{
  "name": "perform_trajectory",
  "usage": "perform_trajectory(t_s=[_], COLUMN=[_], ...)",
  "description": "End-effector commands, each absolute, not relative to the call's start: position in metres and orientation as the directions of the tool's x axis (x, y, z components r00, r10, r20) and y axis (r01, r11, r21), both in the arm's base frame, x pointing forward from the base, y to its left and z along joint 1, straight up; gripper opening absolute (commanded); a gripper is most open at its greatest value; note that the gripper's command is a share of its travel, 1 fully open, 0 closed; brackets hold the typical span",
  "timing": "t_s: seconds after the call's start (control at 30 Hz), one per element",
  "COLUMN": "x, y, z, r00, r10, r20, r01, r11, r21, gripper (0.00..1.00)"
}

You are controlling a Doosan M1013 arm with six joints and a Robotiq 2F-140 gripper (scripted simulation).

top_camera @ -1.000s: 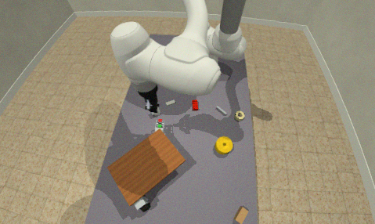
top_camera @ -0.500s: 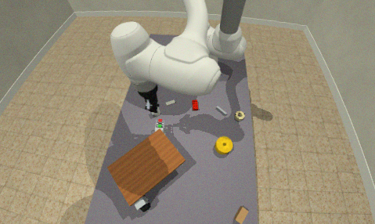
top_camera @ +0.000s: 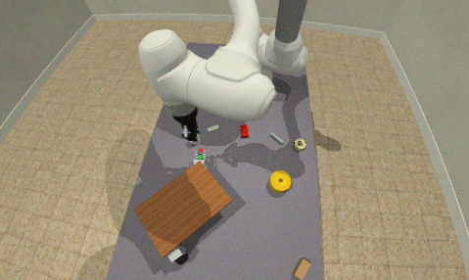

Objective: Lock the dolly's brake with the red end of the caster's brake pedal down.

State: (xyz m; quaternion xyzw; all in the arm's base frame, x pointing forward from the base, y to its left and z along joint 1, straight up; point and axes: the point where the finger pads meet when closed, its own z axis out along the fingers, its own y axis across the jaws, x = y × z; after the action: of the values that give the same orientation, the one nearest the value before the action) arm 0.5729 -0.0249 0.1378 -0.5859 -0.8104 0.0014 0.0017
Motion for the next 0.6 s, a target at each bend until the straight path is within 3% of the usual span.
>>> perform_trajectory(t_s=[0.0, 0.57], x=[0.573, 0.573], y=[-0.024, -0.024], z=[0.132, 0.101], r00=[-0.311, -0.311], r10=[0.950, 0.950], r20=[-0.001, -0.001], r01=[0.950, 0.950], r11=[0.311, 0.311], r21=[-0.005, -0.005], gripper=[0.00, 0.00])
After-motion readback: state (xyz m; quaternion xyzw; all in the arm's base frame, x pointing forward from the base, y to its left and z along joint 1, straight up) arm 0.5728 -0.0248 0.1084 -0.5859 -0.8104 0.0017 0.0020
